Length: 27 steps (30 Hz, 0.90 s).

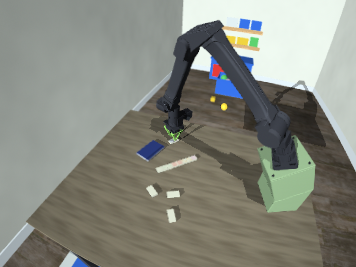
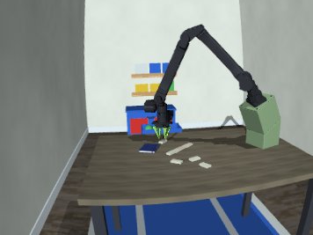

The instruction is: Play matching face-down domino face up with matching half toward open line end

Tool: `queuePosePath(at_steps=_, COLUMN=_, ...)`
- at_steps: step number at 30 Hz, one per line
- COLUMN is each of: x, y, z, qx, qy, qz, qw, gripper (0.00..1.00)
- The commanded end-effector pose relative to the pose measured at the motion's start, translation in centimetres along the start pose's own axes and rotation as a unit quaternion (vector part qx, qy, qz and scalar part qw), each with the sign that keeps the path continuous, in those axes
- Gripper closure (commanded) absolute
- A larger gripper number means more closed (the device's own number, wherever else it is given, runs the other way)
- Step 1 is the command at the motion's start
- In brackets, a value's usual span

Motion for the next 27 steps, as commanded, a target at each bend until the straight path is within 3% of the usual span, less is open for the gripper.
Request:
queuePosePath(at_steps=1, x=0.78, y=-0.13, z=-0.39, qx=-0.001, qy=0.009, qz=0.000, qw=1.000, gripper=0.58)
queuePosePath(at_steps=27, x=1.06, y=-0.26, z=-0.33, qx=-0.001, qy=0.013, qz=0.001, qw=1.000, gripper=0.58)
Point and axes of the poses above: the point where the finger pads meet when closed, its own z axis out along the fingers, its own x axis across the jaws, y = z × x, the point moved 5 cm from there along -z, back along the fingers, and after that the axes turned 13 degrees about -z, right-handed, at the moved point
